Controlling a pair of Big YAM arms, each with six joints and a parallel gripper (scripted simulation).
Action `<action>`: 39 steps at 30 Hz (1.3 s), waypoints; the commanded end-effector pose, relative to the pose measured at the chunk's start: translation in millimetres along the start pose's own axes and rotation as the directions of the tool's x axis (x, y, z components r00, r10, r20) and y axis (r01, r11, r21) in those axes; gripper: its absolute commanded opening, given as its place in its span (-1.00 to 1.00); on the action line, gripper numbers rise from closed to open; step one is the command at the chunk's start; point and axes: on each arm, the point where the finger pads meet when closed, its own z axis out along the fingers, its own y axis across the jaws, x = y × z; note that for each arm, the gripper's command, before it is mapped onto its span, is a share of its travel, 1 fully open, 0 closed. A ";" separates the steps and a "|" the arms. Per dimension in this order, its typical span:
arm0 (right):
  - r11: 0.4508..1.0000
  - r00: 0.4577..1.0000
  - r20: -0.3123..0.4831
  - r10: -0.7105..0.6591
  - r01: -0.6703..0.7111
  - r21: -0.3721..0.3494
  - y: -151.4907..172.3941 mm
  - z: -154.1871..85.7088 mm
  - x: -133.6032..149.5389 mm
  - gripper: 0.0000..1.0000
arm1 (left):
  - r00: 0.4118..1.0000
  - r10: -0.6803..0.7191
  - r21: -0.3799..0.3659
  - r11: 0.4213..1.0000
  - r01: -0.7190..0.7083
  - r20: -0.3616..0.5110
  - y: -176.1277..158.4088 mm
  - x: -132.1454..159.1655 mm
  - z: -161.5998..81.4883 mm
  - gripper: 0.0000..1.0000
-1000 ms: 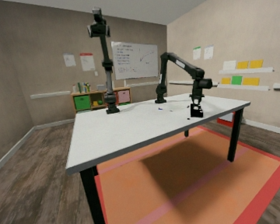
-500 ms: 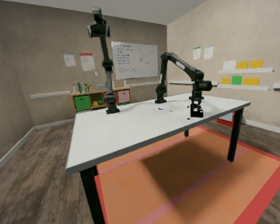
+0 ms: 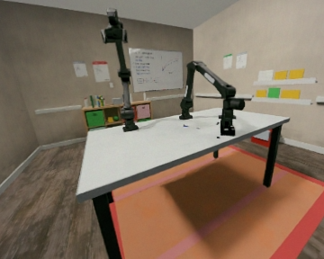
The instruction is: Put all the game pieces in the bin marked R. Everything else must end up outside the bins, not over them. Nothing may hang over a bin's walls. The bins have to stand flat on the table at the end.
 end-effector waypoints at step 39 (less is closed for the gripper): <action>1.000 1.000 0.023 0.010 -0.010 0.007 -3.2 -14.3 -10.5 1.00 | 1.000 0.006 -0.021 1.000 -0.006 0.021 10.9 -13.6 4.3 -0.38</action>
